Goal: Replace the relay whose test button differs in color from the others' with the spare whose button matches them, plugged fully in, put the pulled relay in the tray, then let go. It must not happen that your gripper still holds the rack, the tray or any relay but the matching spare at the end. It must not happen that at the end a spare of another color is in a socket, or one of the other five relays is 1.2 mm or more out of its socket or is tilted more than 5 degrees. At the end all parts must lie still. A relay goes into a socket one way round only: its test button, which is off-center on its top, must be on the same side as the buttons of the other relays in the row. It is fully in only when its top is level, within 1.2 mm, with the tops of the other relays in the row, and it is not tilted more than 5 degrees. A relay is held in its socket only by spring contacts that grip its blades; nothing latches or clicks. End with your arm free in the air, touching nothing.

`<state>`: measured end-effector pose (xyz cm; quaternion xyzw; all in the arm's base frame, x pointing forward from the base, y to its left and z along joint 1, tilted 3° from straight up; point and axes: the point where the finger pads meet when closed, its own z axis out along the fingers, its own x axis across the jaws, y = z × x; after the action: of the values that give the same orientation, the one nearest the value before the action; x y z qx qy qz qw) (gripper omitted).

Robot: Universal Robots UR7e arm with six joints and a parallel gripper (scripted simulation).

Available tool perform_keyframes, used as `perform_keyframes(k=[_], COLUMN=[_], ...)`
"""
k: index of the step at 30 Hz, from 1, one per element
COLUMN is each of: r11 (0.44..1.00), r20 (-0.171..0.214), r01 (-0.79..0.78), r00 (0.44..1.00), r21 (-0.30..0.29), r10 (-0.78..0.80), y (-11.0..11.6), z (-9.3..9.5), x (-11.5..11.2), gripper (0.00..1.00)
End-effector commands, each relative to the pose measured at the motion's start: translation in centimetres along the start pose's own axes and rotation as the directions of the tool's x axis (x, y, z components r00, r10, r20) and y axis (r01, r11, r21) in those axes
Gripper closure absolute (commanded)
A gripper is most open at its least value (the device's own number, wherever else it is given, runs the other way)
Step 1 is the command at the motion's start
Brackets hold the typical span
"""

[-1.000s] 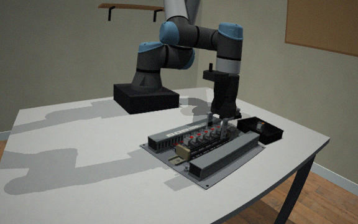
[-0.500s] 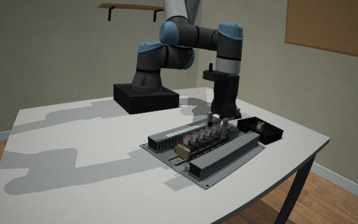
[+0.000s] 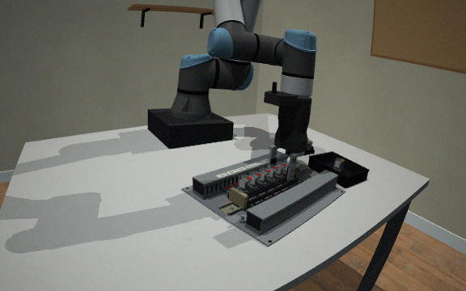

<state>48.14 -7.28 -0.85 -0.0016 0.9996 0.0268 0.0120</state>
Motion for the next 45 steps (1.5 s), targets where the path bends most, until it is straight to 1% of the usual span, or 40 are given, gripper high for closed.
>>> perform_keyframes(k=[1, 45], r11=[1.000, 1.000], r20=[0.001, 0.001], r01=[0.000, 0.000], r00=[1.000, 1.000], r21=[0.000, -0.002], r10=[0.000, 0.000], y=[0.0, 0.0], z=[-0.2, -1.2], x=[0.0, 0.0], gripper=[0.00, 0.00])
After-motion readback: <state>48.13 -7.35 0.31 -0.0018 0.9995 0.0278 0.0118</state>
